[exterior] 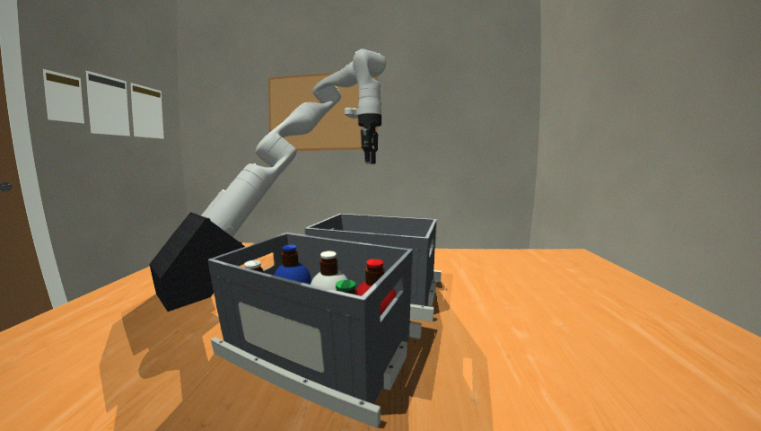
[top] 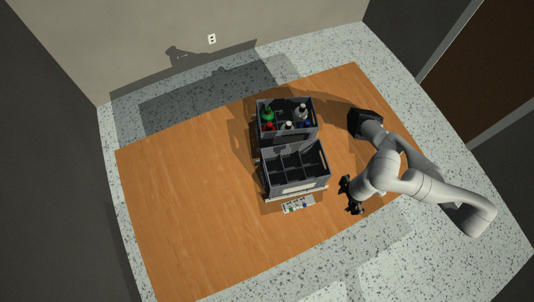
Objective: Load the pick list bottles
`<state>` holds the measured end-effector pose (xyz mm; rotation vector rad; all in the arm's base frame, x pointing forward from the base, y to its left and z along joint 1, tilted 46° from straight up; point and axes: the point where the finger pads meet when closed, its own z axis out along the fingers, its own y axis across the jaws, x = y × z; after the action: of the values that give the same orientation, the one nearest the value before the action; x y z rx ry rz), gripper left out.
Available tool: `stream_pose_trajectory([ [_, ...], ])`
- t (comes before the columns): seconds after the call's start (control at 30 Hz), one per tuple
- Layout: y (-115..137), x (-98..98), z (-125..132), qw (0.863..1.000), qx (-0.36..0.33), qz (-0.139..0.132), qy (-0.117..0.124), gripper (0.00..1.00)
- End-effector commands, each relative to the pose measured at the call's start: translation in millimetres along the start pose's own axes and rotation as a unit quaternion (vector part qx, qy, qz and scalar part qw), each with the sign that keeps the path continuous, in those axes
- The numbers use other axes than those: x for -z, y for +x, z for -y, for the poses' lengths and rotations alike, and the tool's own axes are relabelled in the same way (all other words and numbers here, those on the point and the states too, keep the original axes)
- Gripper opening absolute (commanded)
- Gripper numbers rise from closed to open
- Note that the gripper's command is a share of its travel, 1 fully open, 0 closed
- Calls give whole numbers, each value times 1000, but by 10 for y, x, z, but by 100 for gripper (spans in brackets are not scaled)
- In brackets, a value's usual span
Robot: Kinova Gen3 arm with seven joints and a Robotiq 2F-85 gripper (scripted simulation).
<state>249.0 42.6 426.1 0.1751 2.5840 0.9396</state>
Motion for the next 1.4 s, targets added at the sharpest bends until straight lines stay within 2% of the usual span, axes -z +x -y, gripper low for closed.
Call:
stream_pose_trajectory([
  [0.0, -161, -78, 110, 1000, 0, -2, -6, 67],
  [1.37, -1429, -813, 1065, 1000, -5, -5, -2, 67],
])
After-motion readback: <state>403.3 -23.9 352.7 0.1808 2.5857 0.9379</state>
